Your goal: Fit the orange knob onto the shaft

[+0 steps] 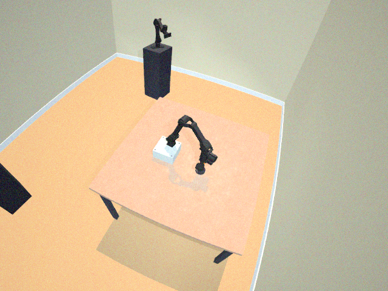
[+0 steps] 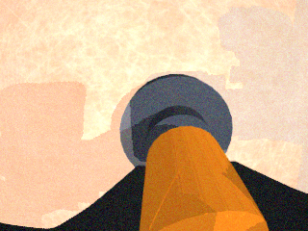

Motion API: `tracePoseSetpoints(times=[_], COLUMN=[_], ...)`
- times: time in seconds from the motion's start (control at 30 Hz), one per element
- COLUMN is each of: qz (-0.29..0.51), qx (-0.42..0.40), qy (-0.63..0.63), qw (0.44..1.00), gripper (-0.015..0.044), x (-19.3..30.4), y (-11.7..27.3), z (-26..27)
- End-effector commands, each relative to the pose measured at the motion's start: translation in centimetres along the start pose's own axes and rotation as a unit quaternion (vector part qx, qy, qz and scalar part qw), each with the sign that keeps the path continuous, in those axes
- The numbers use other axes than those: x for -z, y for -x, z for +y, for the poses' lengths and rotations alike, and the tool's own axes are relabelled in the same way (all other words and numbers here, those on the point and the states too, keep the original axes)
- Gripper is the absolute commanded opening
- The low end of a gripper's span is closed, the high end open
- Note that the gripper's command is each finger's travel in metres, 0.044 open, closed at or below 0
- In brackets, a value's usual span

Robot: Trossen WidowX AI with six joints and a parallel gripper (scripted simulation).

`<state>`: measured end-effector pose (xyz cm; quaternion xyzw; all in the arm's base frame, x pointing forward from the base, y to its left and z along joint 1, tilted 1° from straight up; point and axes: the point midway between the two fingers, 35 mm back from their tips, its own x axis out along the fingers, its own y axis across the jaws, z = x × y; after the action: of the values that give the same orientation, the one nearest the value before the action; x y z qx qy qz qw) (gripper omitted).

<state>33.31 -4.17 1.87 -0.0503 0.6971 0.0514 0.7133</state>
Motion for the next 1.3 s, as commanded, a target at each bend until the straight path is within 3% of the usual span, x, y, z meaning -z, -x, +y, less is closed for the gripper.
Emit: tracePoseSetpoints(times=[0.0,1.27], qz=[0.000,0.000], qx=[0.002,0.002], qy=[0.002,0.003], qw=[1.000,1.000], gripper=[0.0000,0.0000], x=[0.03,0.14], y=[-0.01,0.23], z=[-0.04,-0.01])
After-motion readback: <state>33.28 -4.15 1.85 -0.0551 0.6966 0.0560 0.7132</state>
